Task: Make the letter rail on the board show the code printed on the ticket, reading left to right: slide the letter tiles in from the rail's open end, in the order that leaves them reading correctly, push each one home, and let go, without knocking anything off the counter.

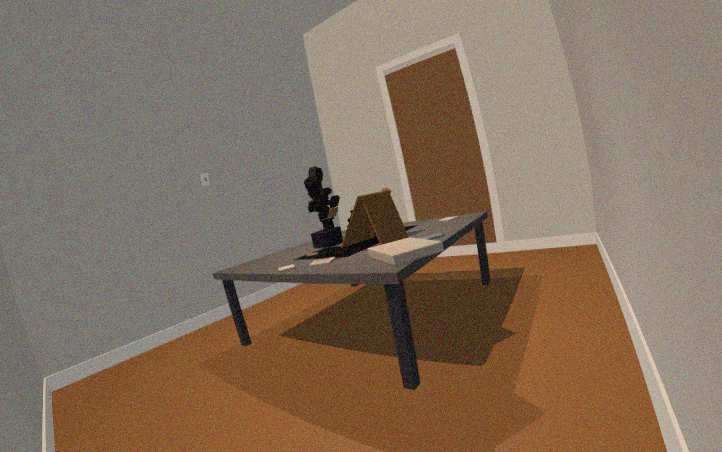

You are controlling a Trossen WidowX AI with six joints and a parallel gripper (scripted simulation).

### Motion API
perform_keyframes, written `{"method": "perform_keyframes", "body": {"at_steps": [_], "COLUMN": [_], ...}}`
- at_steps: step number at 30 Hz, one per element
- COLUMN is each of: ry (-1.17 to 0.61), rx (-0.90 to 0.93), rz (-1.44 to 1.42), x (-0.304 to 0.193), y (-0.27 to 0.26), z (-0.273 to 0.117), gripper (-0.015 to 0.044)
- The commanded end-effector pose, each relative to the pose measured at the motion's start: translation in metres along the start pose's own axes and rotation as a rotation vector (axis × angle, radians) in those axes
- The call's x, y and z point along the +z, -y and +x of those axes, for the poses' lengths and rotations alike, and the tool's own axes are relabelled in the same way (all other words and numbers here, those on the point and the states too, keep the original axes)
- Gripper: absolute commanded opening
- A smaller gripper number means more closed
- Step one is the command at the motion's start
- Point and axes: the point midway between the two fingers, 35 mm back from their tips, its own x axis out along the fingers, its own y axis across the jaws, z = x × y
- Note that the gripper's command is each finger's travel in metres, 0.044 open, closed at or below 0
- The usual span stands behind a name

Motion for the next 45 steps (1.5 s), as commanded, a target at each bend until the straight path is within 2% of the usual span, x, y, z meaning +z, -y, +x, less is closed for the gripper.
{"method": "perform_keyframes", "body": {"at_steps": [1,5,15,45], "ry": [-0.008,-0.008,-0.005,-0.005], "rx": [-0.017,-0.017,-0.017,-0.017], "rz": [-0.011,-0.011,-0.011,-0.011], "x": [-0.012,-0.012,-0.012,-0.011], "y": [0.012,0.012,0.012,0.012], "z": [-0.003,0.000,0.045,0.045], "gripper": [0.0000,0.0000,0.0000,0.0000]}}
